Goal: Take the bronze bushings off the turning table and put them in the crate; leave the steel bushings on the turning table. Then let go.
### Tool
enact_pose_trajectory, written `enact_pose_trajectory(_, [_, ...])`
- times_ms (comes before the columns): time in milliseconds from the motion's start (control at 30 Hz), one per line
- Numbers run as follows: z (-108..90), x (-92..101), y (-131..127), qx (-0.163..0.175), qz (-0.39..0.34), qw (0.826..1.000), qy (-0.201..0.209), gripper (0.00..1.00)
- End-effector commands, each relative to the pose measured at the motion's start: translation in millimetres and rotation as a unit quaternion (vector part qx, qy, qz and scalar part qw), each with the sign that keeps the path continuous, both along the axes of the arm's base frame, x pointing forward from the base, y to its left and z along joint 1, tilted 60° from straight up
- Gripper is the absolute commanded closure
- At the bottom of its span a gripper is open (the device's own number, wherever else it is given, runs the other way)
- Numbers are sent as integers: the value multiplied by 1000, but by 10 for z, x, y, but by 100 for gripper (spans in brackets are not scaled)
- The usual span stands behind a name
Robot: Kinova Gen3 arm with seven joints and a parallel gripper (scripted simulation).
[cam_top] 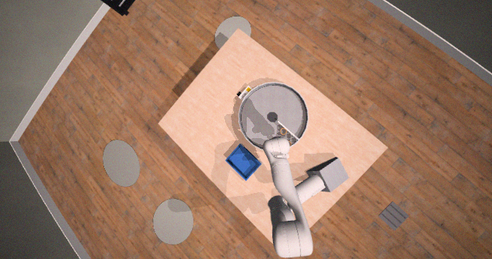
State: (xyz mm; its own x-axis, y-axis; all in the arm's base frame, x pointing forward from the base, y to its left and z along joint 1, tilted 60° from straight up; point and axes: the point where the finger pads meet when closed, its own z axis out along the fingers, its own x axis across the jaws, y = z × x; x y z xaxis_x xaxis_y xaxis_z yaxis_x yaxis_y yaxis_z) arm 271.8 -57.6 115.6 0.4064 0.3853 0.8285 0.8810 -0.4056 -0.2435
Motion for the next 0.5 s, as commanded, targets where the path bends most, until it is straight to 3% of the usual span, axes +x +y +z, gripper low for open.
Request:
enact_pose_trajectory(0, [13, -3, -29, -1, -1, 1000, 0, 100])
enact_pose_trajectory(467, [36, -14, -67, -1, -1, 1000, 0, 100])
